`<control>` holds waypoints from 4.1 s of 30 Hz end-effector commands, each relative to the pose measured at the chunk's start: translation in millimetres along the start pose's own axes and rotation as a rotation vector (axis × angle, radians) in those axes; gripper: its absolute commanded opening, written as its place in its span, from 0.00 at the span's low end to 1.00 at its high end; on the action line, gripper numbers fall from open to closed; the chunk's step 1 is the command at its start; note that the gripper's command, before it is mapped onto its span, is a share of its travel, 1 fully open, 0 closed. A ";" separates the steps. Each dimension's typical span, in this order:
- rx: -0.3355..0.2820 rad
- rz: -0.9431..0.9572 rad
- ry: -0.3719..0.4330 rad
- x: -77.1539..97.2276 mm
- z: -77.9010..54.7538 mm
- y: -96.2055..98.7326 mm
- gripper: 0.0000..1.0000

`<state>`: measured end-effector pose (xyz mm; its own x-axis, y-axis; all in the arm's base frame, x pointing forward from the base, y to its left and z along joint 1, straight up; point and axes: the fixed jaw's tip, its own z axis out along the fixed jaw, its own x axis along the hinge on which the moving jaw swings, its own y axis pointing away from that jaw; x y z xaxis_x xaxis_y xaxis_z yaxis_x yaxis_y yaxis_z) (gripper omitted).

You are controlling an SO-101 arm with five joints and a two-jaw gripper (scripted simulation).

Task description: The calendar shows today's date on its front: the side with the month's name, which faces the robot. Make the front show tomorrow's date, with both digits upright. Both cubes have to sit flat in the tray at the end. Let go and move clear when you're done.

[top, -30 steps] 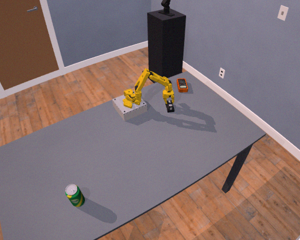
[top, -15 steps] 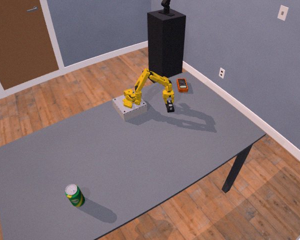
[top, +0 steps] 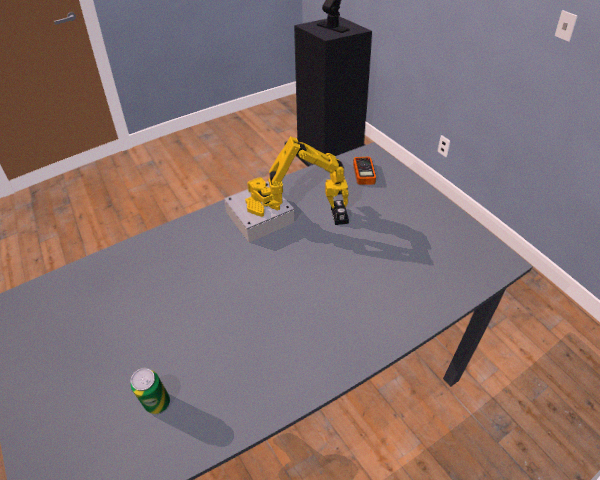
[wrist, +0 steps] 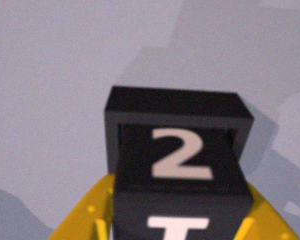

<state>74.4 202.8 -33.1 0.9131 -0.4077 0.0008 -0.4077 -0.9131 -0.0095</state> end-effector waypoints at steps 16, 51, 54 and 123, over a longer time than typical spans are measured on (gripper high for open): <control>-0.017 0.000 0.000 -1.4 -1.1 1.7 0.00; -0.017 0.000 0.000 -1.7 -7.1 -1.2 0.00; -0.019 0.000 0.000 -1.7 -7.3 -1.3 0.00; -0.017 0.000 0.000 -2.1 -19.7 -4.5 0.00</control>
<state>73.9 201.6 -21.2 0.9131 -0.4076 0.0043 -0.4074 -0.9123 0.0413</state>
